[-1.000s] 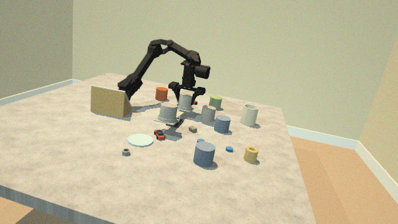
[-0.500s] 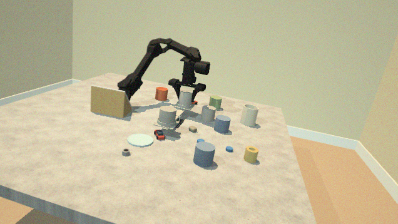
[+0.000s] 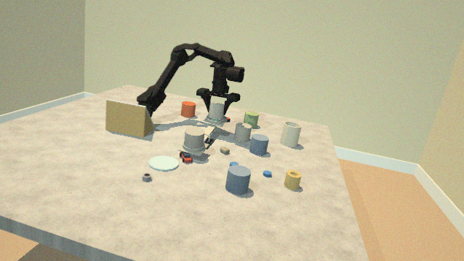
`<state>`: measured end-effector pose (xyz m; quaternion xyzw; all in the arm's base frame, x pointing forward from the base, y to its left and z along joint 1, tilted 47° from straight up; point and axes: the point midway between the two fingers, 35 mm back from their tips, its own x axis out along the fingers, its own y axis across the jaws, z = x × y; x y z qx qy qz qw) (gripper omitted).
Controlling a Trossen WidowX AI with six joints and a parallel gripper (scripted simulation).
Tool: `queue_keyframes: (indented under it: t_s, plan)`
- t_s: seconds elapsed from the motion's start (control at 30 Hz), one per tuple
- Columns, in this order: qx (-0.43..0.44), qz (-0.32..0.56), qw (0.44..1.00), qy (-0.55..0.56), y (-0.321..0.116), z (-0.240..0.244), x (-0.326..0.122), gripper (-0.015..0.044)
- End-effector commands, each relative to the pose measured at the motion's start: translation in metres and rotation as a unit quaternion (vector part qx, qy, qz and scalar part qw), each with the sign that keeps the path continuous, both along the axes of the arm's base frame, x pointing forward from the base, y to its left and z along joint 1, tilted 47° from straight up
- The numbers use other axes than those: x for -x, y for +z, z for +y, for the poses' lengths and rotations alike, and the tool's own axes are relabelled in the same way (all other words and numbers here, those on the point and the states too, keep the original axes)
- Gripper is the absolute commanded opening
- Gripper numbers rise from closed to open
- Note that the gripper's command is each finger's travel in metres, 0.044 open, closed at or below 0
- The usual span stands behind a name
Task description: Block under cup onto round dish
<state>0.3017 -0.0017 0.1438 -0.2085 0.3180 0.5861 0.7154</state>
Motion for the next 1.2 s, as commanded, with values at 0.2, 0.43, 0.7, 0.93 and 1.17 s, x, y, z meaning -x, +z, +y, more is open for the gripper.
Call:
queue_keyframes:
  t_s: [0.2, 0.43, 0.7, 0.93, 1.17]
  plan:
    - [0.002, -0.018, 1.000, -0.014, 0.015, -0.012, -0.004, 0.0000]
    - [0.004, -0.019, 1.000, -0.022, 0.022, -0.018, -0.003, 0.0000]
    - [0.006, -0.020, 0.999, -0.031, 0.029, -0.026, -0.001, 0.0000]
    - [0.008, -0.021, 0.999, -0.039, 0.035, -0.032, 0.001, 0.0000]
    - [0.011, -0.022, 0.999, -0.048, 0.041, -0.038, 0.003, 0.0000]
